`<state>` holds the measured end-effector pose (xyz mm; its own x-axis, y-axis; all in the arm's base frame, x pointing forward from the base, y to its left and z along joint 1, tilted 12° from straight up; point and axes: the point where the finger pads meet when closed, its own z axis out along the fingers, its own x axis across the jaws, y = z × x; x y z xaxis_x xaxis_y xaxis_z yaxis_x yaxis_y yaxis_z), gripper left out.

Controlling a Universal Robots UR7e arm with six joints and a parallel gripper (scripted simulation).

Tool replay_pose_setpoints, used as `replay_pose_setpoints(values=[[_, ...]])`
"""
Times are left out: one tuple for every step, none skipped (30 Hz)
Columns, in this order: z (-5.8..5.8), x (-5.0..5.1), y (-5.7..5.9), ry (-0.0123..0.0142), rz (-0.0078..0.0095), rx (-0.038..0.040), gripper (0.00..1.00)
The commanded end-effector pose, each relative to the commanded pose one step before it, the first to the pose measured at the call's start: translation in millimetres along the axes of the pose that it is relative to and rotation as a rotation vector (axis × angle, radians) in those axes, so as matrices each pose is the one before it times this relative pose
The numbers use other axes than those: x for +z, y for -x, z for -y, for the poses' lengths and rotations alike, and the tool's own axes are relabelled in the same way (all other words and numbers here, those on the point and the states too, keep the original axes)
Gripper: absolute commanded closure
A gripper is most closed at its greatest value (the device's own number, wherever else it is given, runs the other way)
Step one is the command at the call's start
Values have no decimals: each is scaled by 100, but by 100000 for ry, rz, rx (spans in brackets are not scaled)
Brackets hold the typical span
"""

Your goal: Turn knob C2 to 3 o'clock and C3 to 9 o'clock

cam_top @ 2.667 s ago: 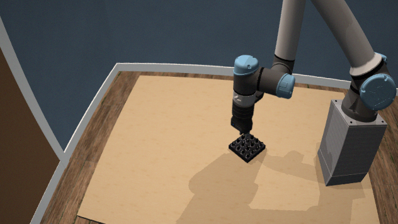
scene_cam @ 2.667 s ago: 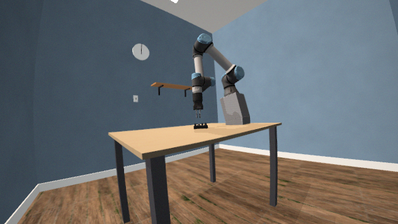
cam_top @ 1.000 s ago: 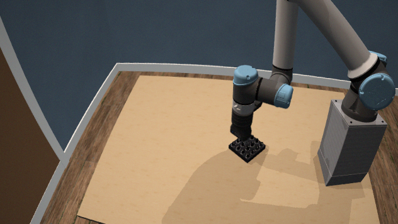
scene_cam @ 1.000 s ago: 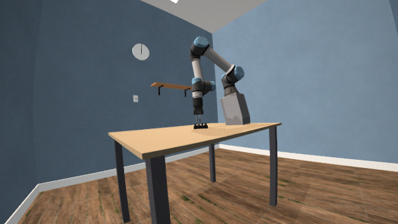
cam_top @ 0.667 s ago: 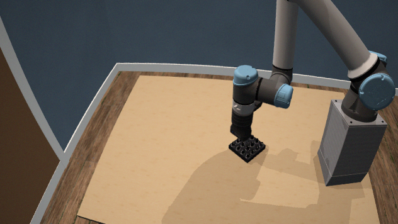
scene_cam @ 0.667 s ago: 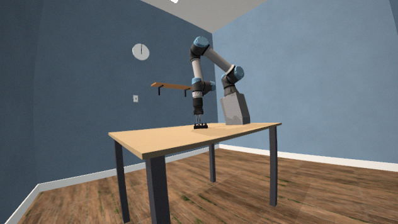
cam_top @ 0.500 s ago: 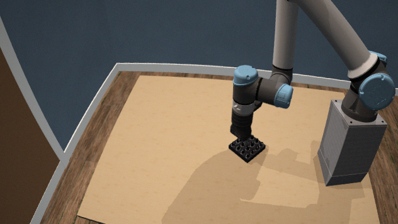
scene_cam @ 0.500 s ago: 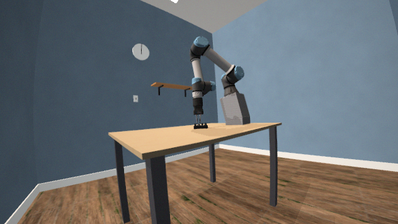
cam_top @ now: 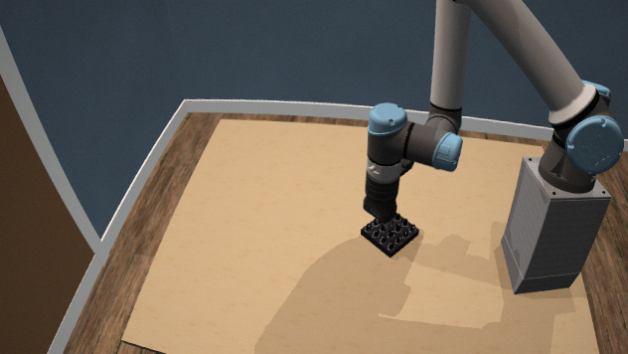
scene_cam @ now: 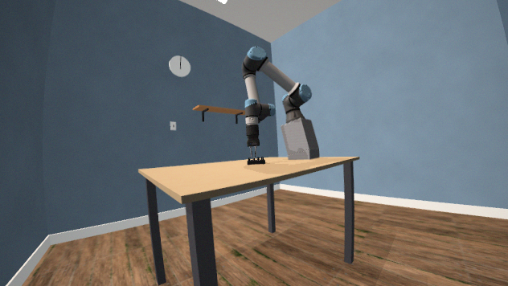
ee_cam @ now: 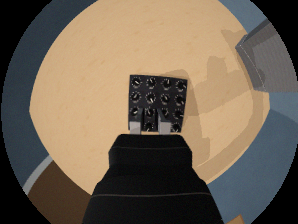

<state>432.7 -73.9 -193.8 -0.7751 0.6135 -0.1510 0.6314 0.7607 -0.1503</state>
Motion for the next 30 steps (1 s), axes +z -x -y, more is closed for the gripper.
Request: replay_pose_setpoints(values=[[-21, -38, 42, 60, 125, 8, 54], [0, 8, 0, 0, 0, 0, 54], [0, 15, 0, 0, 0, 0, 54], [0, 23, 0, 0, 0, 0, 54], [0, 31, 0, 0, 0, 0, 54], [0, 40, 0, 0, 0, 0, 54], [0, 49, 0, 0, 0, 0, 54], [0, 0, 0, 0, 0, 0, 54], [0, 0, 0, 0, 0, 0, 54], [0, 57, 0, 0, 0, 0, 54], [0, 65, 0, 0, 0, 0, 54], [0, 72, 0, 0, 0, 0, 54], [0, 78, 0, 0, 0, 0, 54], [0, 82, 0, 0, 0, 0, 54], [0, 86, 0, 0, 0, 0, 54], [0, 87, 0, 0, 0, 0, 54], [0, 87, 0, 0, 0, 0, 54], [0, 86, 0, 0, 0, 0, 54], [0, 83, 0, 0, 0, 0, 54], [0, 78, 0, 0, 0, 0, 54], [0, 73, 0, 0, 0, 0, 54], [0, 66, 0, 0, 0, 0, 54], [0, 58, 0, 0, 0, 0, 54], [0, 49, 0, 0, 0, 0, 54], [0, 0, 0, 0, 0, 0, 54], [0, 0, 0, 0, 0, 0, 54], [0, 41, 0, 0, 0, 0, 54], [0, 32, 0, 0, 0, 0, 54], [0, 23, 0, 0, 0, 0, 54], [0, 15, 0, 0, 0, 0, 54]])
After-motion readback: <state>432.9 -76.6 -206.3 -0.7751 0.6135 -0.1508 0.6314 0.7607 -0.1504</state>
